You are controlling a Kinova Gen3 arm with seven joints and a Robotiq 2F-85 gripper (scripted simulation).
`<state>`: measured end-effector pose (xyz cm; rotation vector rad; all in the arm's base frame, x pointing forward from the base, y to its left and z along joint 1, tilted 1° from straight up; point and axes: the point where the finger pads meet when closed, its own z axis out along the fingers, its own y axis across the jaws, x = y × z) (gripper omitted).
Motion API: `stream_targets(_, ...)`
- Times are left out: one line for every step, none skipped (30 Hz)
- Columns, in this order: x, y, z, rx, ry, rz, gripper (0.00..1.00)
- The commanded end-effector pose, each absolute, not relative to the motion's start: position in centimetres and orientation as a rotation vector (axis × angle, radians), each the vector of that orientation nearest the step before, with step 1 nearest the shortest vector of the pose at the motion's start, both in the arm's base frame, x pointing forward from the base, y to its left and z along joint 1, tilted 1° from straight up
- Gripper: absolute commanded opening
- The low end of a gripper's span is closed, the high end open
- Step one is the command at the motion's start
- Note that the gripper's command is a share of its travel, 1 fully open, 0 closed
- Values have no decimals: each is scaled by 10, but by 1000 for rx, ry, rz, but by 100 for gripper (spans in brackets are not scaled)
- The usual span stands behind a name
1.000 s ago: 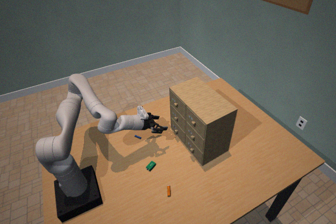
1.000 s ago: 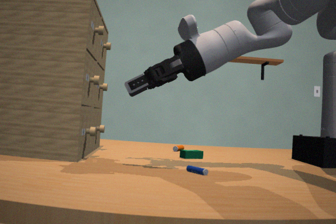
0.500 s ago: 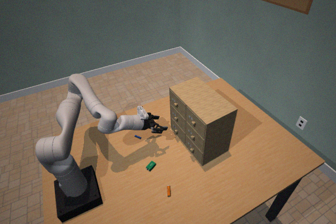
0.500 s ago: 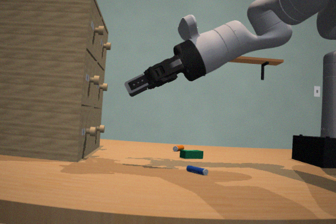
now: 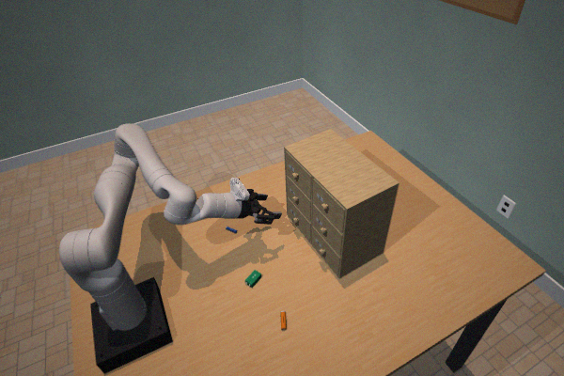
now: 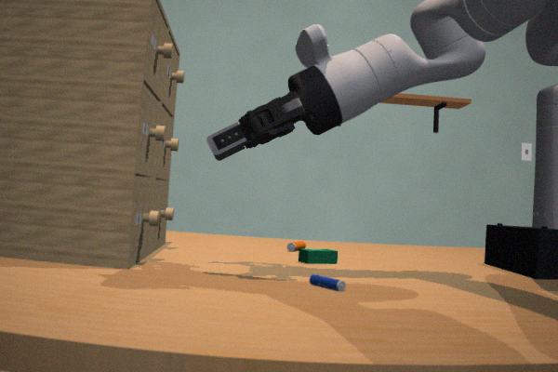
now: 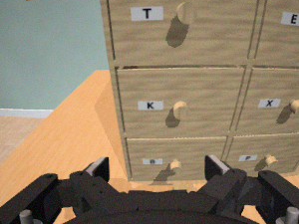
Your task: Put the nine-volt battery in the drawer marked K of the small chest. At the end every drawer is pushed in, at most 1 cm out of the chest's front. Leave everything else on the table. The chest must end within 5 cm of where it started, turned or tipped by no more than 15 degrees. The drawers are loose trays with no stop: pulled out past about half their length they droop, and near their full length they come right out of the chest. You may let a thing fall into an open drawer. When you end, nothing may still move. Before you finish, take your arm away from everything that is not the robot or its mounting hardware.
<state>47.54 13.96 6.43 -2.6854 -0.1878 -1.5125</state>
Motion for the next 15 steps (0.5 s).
stream_targets(476,140,65,-2684,-187,-1514,100)
stream_targets(476,140,65,-2684,-187,-1514,100)
stream_targets(476,140,65,-2684,-187,-1514,100)
stream_targets(476,140,65,-2684,-187,-1514,100)
stream_targets(476,140,65,-2684,-187,-1514,100)
stream_targets(476,140,65,-2684,-187,-1514,100)
stream_targets(476,140,65,-2684,-187,-1514,100)
stream_targets(476,140,65,-2684,-187,-1514,100)
stream_targets(476,140,65,-2684,-187,-1514,100)
stream_targets(476,140,65,-2684,-187,-1514,100)
stream_targets(476,140,65,-2684,-187,-1515,100)
stream_targets(476,140,65,-2684,-187,-1515,100)
stream_targets(476,140,66,-2684,-186,-1516,100)
stream_targets(476,140,66,-2684,-186,-1516,100)
stream_targets(476,140,66,-2684,-186,-1517,100)
